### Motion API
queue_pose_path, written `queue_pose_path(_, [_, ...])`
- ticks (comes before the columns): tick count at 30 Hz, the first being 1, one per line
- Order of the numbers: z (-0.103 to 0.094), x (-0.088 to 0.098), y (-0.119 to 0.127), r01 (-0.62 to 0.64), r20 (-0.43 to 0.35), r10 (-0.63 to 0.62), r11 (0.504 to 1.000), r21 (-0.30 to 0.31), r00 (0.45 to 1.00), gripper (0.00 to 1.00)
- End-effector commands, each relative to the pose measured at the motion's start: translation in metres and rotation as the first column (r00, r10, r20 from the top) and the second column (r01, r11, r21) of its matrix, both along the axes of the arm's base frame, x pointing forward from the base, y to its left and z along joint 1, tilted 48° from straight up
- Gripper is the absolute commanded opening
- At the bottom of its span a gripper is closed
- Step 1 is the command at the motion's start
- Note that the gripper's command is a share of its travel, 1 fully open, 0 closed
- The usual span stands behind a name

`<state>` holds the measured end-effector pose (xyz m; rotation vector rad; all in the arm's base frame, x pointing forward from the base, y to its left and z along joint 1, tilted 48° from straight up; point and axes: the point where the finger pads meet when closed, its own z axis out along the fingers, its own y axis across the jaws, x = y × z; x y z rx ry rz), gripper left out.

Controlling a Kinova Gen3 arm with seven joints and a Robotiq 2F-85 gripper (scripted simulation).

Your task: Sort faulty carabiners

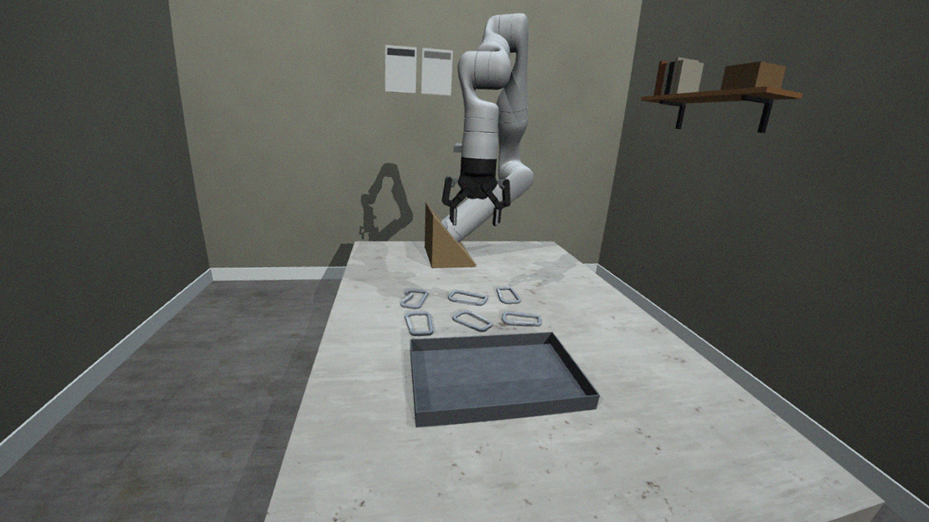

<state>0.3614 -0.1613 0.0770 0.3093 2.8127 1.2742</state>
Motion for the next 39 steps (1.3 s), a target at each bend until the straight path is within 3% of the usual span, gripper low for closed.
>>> queue_pose_path(1, [0.0311, 0.0151, -0.0362, 0.002, 0.001, -0.002, 1.0, -0.001, 1.0, 1.0])
queue_pose_path(15, [0.0311, 0.0151, -0.0362, 0.002, 0.001, -0.002, 1.0, -0.001, 1.0, 1.0])
queue_pose_path(16, [0.0311, 0.0141, -0.0364, -0.179, 0.2, 0.186, 0.983, -0.05, 0.962, 1.0])
queue_pose_path(21, [0.0311, 0.0141, -0.0364, -0.222, 0.247, 0.232, 0.973, -0.068, 0.941, 1.0])
queue_pose_path(32, [0.0311, 0.0141, -0.0364, -0.222, 0.247, 0.232, 0.973, -0.068, 0.941, 1.0])
queue_pose_path(33, [0.0321, 0.0147, -0.036, -0.377, 0.417, 0.409, 0.912, -0.16, 0.812, 1.0])
queue_pose_path(39, [0.0321, 0.0147, -0.036, -0.411, 0.455, 0.45, 0.892, -0.188, 0.768, 1.0])
